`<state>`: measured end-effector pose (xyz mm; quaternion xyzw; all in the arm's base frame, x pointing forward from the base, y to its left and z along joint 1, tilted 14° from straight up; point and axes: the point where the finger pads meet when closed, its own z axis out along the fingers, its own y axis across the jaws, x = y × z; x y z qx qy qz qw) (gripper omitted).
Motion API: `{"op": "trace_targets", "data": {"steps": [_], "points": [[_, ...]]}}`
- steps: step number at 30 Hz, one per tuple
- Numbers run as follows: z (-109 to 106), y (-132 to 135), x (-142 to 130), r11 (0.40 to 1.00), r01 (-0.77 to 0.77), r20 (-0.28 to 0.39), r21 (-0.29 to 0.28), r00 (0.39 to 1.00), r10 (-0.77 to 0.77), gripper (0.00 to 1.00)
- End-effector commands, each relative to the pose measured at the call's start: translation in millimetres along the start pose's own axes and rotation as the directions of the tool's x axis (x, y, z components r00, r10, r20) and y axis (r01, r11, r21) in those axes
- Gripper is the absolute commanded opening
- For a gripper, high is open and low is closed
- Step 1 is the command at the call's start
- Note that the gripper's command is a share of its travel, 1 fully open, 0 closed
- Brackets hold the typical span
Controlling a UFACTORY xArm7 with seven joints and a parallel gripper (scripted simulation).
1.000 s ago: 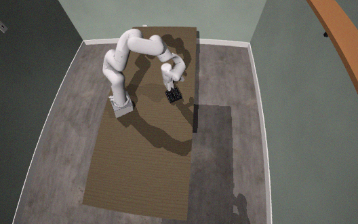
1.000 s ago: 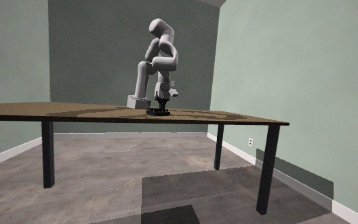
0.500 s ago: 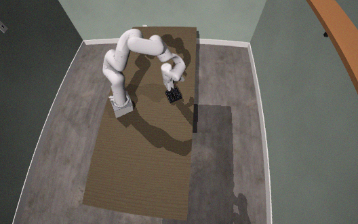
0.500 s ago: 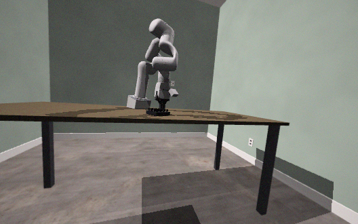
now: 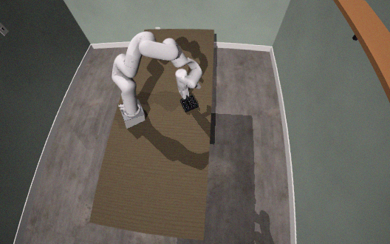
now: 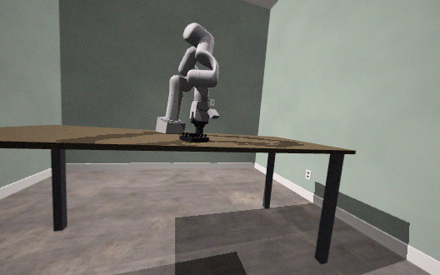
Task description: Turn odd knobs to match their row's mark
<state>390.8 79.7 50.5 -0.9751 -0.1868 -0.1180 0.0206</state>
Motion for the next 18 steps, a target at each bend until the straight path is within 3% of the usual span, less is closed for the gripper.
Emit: {"op": "trace_targets", "data": {"steps": [1, 18], "points": [[-0.8, 0.3, 1.0, 1.000, -0.008, -0.002, 0.000, 1.000, 0.008, 0.08], [-0.7, 0.3, 1.0, 0.993, -0.118, -0.002, 0.000, 0.993, 0.118, 0.08]]}}
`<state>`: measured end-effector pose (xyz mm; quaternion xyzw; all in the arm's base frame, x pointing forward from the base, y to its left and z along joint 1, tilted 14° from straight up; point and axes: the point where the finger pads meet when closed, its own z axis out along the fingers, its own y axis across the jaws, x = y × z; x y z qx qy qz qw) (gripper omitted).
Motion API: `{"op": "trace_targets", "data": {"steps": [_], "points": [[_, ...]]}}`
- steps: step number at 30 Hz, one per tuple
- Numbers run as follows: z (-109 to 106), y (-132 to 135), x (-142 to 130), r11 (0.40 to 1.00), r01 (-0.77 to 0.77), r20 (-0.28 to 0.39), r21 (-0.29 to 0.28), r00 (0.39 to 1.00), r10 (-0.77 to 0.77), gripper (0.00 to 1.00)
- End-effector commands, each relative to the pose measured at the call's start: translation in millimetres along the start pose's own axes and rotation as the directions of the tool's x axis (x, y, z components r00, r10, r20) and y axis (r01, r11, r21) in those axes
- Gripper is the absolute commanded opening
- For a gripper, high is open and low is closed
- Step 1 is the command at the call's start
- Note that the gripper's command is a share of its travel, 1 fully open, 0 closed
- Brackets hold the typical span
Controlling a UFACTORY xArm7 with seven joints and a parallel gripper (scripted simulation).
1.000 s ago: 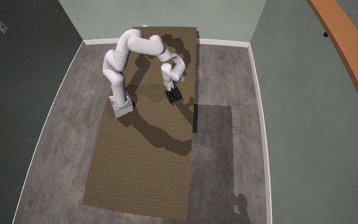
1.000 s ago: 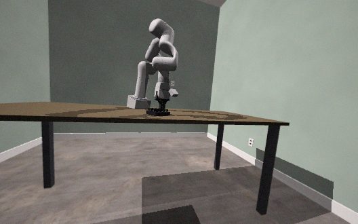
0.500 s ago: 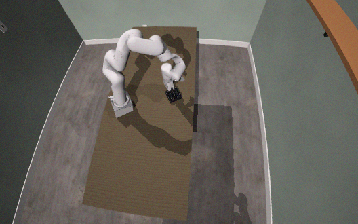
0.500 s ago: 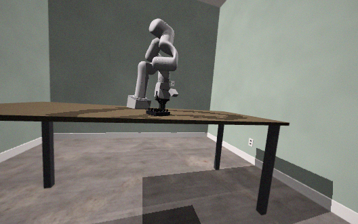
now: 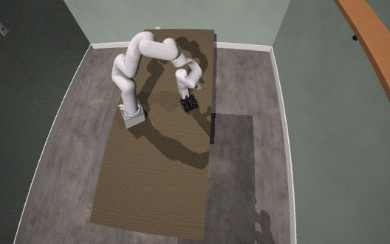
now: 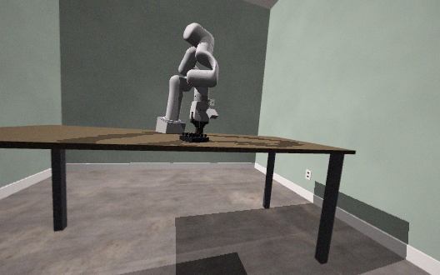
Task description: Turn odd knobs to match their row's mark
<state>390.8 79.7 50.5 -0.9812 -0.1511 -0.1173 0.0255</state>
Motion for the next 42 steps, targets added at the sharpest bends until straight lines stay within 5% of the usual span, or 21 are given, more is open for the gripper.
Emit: {"op": "trace_targets", "data": {"steps": [1, 24, 42], "points": [[-0.8, 0.2, 1.0, 0.998, -0.058, -0.002, -0.001, 0.998, 0.058, 0.08], [-0.7, 0.2, 1.0, 0.910, -0.415, -0.002, 0.000, 0.910, 0.415, 0.08], [-0.7, 0.2, 1.0, 0.662, -0.750, -0.002, 0.001, 0.662, 0.750, 0.08]]}}
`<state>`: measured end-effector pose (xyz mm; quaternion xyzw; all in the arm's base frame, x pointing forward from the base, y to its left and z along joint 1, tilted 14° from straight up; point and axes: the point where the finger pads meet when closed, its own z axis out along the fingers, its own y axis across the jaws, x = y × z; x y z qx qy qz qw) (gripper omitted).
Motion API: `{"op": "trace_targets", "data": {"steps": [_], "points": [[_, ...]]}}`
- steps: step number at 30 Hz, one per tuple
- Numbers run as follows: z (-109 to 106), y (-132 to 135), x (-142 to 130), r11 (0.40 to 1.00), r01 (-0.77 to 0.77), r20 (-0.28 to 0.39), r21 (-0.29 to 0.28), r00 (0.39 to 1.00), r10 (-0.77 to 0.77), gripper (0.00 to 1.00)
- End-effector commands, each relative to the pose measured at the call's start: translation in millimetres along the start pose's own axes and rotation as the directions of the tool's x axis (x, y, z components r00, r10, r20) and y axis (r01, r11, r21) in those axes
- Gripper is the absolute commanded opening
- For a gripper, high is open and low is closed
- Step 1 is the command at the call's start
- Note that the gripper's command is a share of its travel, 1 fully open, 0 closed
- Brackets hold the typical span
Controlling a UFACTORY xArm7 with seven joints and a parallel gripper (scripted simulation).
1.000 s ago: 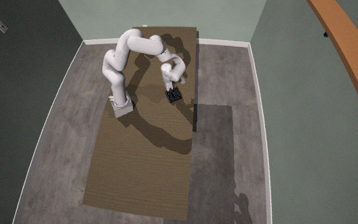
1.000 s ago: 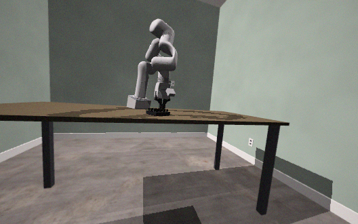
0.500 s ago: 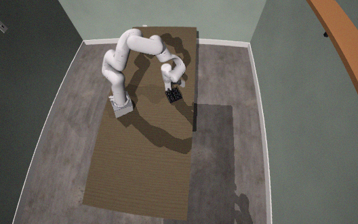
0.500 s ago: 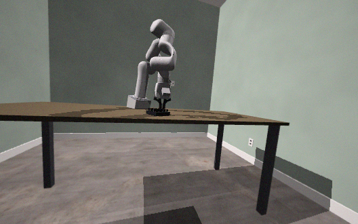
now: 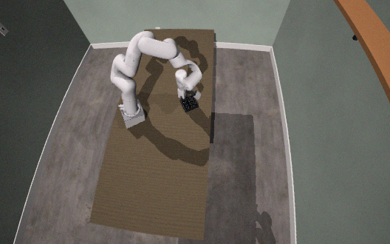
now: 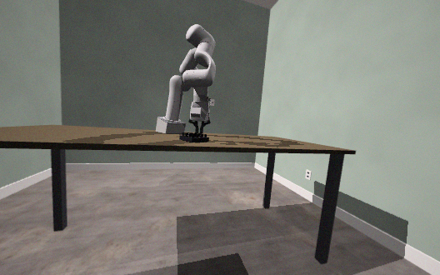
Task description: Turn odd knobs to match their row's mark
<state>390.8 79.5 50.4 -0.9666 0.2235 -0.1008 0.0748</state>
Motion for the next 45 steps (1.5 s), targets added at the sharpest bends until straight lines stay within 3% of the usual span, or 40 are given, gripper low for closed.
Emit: {"op": "trace_targets", "data": {"steps": [1, 14, 25, 45], "points": [[-0.7, -0.7, 0.8, 0.993, -0.113, -0.004, -0.014, 0.994, 0.113, 0.08], [-0.7, -0.7, 0.8, 0.906, -0.423, -0.008, -0.012, 0.906, 0.423, 0.08], [-0.7, -0.7, 0.8, 0.817, -0.576, -0.010, -0.011, 0.818, 0.576, 0.08], [-0.7, -0.7, 0.8, 0.696, -0.718, -0.012, -0.009, 0.696, 0.718, 0.08]]}}
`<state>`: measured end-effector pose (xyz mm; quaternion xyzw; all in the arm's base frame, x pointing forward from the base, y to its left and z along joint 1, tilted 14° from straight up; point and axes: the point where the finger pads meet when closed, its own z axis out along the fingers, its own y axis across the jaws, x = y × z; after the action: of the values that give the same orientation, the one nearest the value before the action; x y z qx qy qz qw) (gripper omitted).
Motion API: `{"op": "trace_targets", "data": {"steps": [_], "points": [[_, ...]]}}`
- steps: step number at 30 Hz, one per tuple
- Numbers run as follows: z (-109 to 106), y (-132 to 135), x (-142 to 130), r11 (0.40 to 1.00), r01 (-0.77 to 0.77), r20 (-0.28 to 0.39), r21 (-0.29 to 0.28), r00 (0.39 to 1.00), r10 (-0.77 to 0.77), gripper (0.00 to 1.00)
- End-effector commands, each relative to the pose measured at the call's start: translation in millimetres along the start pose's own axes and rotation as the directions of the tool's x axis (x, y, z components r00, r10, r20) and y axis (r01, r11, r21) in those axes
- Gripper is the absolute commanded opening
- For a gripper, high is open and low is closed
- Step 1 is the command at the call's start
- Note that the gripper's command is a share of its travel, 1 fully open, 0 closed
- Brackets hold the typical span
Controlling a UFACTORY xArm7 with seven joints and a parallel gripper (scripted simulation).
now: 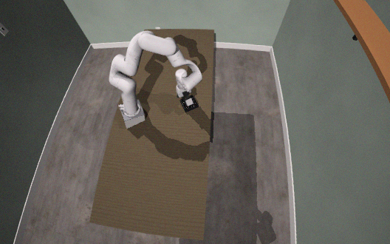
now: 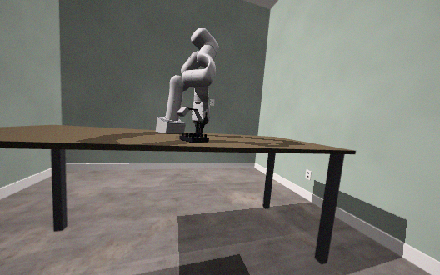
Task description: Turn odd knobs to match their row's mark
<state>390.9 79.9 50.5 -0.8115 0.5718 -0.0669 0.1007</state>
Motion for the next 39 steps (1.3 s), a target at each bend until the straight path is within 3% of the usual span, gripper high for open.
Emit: {"op": "trace_targets", "data": {"steps": [1, 27, 28, 39], "points": [[-0.7, -0.7, 0.5, 0.999, -0.034, -0.002, 0.000, 0.999, 0.034, 0.08], [-0.7, -0.7, 0.5, 0.999, -0.050, -0.002, 0.000, 0.999, 0.050, 0.08], [-0.7, -0.7, 0.5, 0.999, -0.050, -0.002, 0.000, 0.999, 0.050, 0.19], [-0.7, -0.7, 0.5, 0.999, -0.050, -0.002, 0.000, 0.999, 0.050, 0.19]]}}
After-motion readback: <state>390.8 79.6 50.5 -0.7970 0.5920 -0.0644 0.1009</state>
